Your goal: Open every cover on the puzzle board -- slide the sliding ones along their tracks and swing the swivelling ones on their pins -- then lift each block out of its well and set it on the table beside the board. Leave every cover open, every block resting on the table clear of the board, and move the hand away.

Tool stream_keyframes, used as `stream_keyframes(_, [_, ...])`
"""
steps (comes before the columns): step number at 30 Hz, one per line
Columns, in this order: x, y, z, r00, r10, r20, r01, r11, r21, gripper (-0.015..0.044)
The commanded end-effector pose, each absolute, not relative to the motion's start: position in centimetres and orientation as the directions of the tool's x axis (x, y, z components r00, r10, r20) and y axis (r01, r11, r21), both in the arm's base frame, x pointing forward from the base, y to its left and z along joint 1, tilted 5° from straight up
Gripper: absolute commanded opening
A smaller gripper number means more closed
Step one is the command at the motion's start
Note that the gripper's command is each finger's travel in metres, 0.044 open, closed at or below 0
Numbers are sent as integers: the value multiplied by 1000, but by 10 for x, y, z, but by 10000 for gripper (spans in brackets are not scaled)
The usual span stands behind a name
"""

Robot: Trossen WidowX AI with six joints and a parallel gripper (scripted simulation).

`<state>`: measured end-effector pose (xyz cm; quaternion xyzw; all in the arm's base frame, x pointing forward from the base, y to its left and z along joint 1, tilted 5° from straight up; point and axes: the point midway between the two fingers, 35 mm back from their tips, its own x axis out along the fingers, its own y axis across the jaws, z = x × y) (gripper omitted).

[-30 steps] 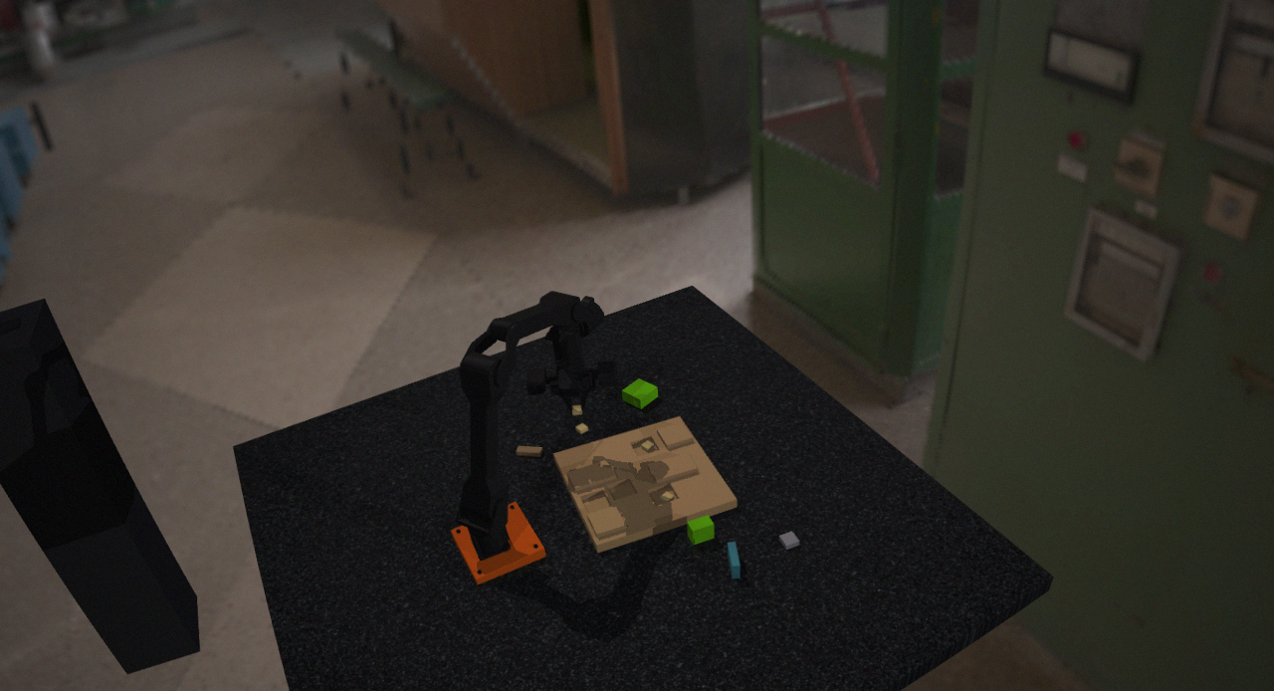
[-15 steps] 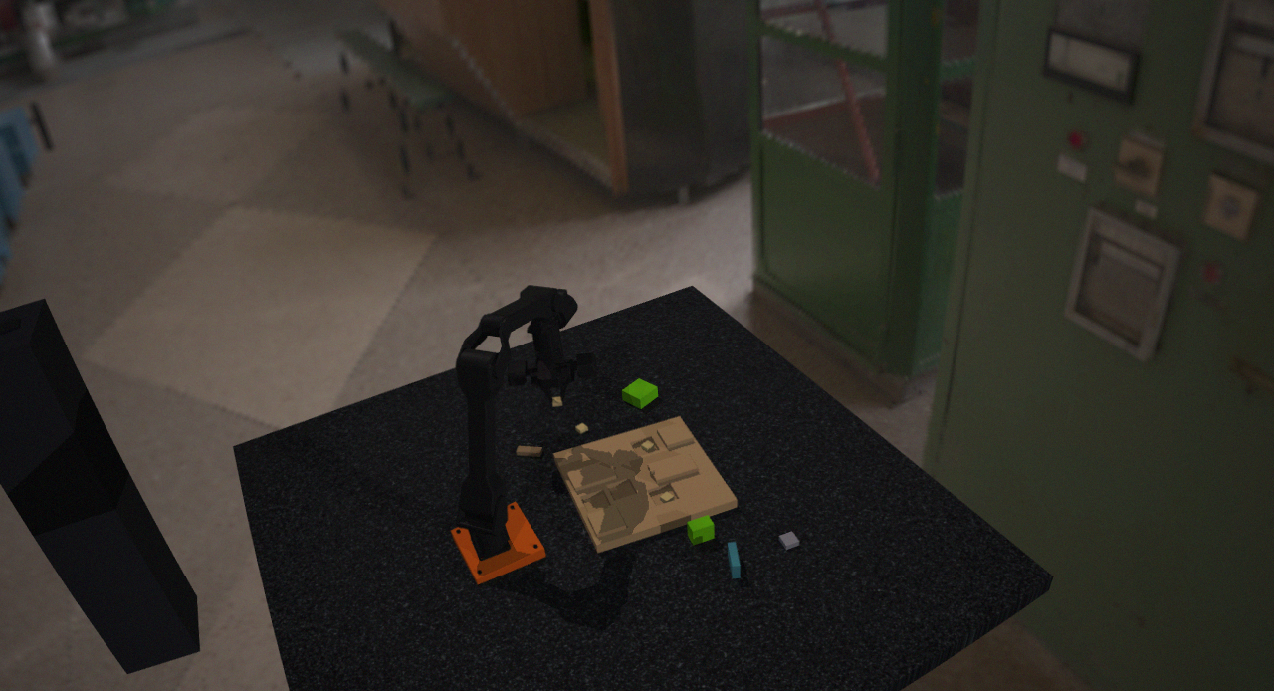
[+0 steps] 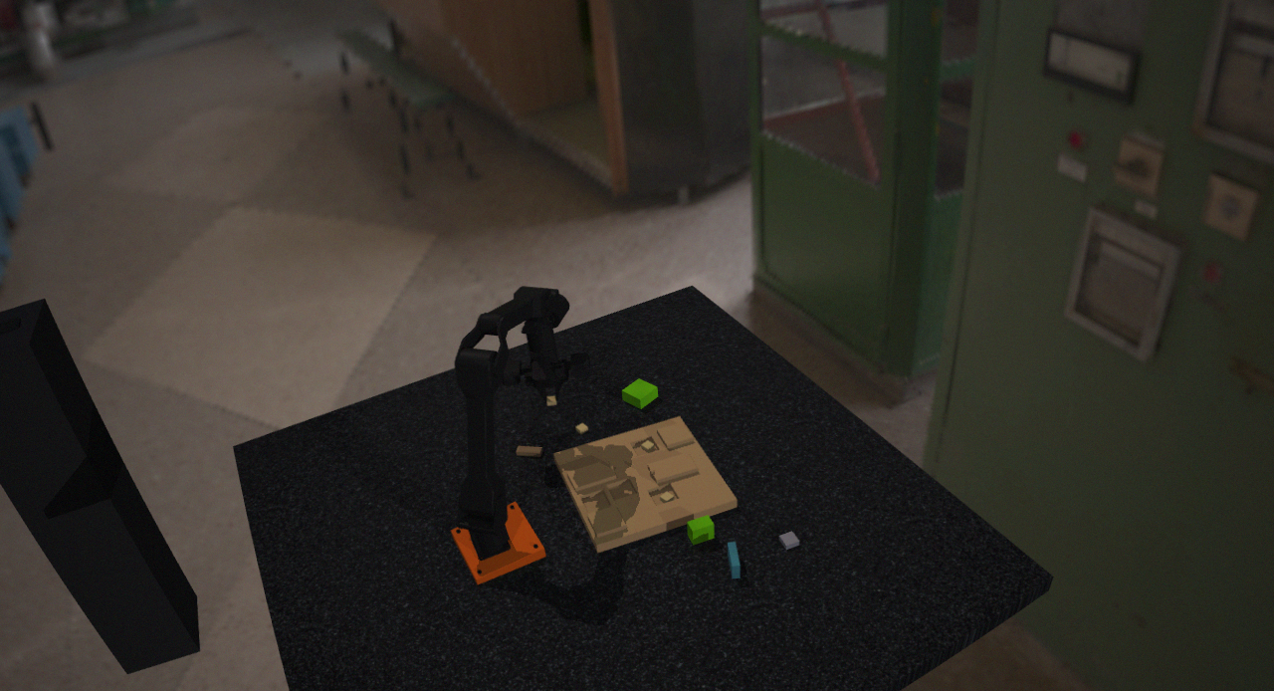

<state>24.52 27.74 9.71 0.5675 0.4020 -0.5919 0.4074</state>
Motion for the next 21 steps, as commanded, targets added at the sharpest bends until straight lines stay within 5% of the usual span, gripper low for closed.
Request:
stream_keyframes(1, [244,277,87,-34,-31,-999,937,-350,-21,80])
stream_keyframes(21, [244,278,54,-33,-31,-999,937,-350,-21,80])
